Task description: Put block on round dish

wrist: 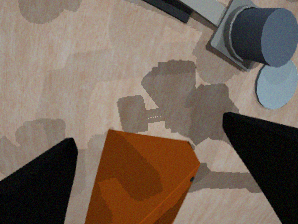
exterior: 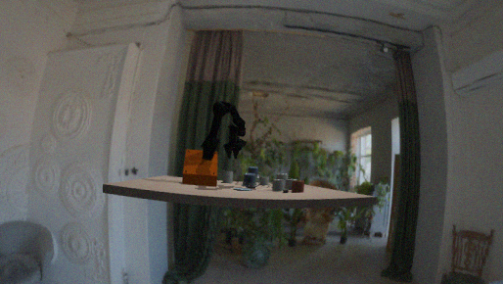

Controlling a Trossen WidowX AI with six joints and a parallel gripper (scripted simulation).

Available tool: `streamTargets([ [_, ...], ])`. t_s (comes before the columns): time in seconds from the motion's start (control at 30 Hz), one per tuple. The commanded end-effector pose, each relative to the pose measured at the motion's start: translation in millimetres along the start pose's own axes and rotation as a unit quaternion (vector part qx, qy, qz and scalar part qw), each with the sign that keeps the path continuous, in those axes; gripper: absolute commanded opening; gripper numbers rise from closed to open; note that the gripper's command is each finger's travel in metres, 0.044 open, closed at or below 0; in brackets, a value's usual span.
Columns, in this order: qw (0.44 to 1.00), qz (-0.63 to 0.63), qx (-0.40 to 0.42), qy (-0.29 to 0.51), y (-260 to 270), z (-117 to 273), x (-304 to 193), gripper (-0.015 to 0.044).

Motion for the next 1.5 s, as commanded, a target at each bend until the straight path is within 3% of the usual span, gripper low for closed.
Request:
streamTargets([
  [0.0,0.998,-0.035,-0.031,-0.038,2.5,1.1,1.0,0.044],
  [0.43,0.965,-0.153,-0.082,-0.194,13.6,14.3,5.6,0.044],
  [0.93,0.889,-0.261,-0.054,-0.372,28.2,35.7,6.9,0.044],
  [1.17,0.893,-0.257,-0.058,-0.365,27.0,34.8,8.5,0.044],
  [1.47,0.94,-0.194,-0.097,-0.264,9.5,20.4,25.1,0.044],
])
Point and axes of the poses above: the point midway between the two fingers, 35 mm back from their tips, its own z axis back along the fingers, its own y axis across the jaws, x = y × z, the point moved 2 cm from there along z, back along the fingers, and after that the axes turned 11 degrees about -z, right-handed, at the moved point
